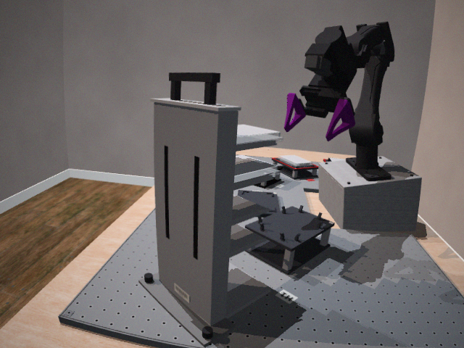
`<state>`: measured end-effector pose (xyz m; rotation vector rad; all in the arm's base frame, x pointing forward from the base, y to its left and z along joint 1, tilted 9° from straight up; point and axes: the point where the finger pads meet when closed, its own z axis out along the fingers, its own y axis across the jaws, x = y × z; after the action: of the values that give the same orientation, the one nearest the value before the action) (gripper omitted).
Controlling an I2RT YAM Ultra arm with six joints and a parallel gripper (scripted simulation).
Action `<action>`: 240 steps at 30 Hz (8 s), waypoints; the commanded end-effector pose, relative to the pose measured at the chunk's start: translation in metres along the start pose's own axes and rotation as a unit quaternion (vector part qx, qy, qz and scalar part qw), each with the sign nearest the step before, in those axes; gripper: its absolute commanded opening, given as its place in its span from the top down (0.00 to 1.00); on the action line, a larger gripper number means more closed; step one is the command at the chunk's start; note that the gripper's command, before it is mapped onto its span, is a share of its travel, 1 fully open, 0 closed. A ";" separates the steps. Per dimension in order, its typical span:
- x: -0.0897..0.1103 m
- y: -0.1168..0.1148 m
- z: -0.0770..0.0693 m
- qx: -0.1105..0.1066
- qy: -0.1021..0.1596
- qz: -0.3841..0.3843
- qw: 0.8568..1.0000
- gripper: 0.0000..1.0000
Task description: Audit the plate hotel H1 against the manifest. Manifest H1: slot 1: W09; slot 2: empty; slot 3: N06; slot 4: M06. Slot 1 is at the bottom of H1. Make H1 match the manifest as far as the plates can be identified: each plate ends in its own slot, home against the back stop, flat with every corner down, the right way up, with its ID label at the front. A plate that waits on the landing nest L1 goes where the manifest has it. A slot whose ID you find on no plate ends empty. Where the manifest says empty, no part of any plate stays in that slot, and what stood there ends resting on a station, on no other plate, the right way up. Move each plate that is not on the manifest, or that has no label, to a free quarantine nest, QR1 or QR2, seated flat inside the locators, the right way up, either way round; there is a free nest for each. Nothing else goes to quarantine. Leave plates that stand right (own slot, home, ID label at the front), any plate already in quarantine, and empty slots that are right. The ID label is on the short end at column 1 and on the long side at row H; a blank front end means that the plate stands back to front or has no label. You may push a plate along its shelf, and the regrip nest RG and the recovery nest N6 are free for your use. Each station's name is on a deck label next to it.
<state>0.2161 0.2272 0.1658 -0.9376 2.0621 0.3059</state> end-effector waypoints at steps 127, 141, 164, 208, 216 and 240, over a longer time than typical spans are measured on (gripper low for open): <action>-0.044 -0.001 0.100 0.000 -0.014 0.002 1.000 0.00; -0.056 -0.001 0.111 0.000 -0.014 0.002 1.000 0.00; -0.076 -0.001 0.130 0.000 -0.014 0.002 1.000 0.00; -0.072 -0.001 0.126 0.000 -0.014 0.002 1.000 0.14; -0.064 -0.001 0.118 0.000 -0.014 0.002 1.000 0.14; -0.044 -0.001 0.099 0.000 -0.014 0.002 1.000 0.14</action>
<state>0.2917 0.2991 0.1290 -0.9330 2.0571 0.3103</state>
